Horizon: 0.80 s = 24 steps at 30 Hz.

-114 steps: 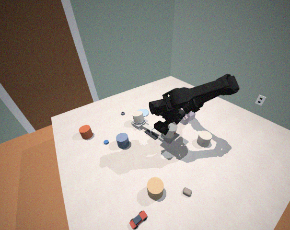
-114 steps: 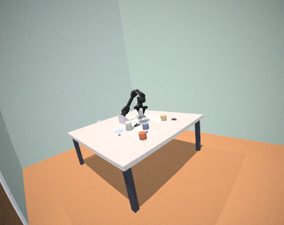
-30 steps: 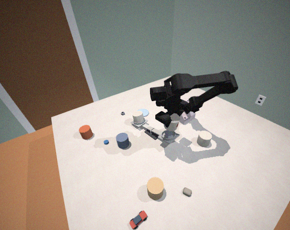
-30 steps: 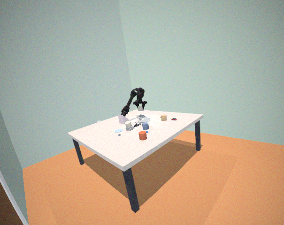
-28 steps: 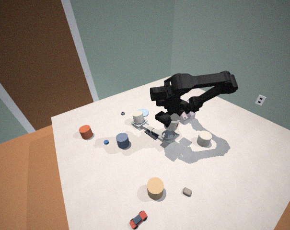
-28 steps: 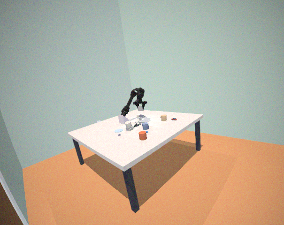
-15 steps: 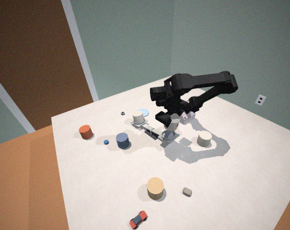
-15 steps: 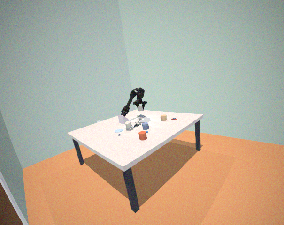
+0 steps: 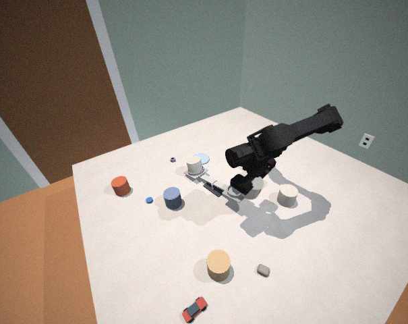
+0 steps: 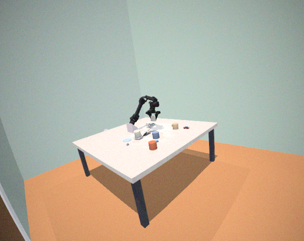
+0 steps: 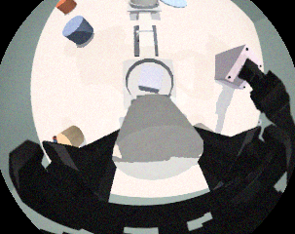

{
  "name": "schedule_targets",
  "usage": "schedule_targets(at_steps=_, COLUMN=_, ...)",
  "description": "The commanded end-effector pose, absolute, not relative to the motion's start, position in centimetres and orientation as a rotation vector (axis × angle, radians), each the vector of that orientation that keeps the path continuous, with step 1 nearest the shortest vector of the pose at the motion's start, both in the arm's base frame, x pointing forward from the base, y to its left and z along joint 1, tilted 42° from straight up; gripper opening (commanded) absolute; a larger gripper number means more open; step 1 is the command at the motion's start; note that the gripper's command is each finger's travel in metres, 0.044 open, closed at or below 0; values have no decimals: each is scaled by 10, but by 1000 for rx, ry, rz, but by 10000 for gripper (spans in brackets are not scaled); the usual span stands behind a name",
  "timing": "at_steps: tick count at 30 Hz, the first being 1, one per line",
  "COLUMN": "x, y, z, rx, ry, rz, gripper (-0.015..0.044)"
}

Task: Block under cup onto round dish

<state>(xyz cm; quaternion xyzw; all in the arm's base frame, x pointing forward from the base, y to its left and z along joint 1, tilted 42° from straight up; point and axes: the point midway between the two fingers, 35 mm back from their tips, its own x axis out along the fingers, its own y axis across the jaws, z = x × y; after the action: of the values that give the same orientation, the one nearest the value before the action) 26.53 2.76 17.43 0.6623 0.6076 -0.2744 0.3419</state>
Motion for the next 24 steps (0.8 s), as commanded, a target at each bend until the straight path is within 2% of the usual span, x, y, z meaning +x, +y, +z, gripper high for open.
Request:
schedule_targets(at_steps=1, x=263, y=43, z=175, rx=1711, ry=1572, rz=-720, gripper=0)
schedule_targets(at_steps=15, x=248, y=116, z=184, rx=1771, ry=1590, rz=-676, gripper=0)
schedule_targets(at_steps=24, x=250, y=133, z=169, rx=1775, ry=1593, rz=-672, gripper=0)
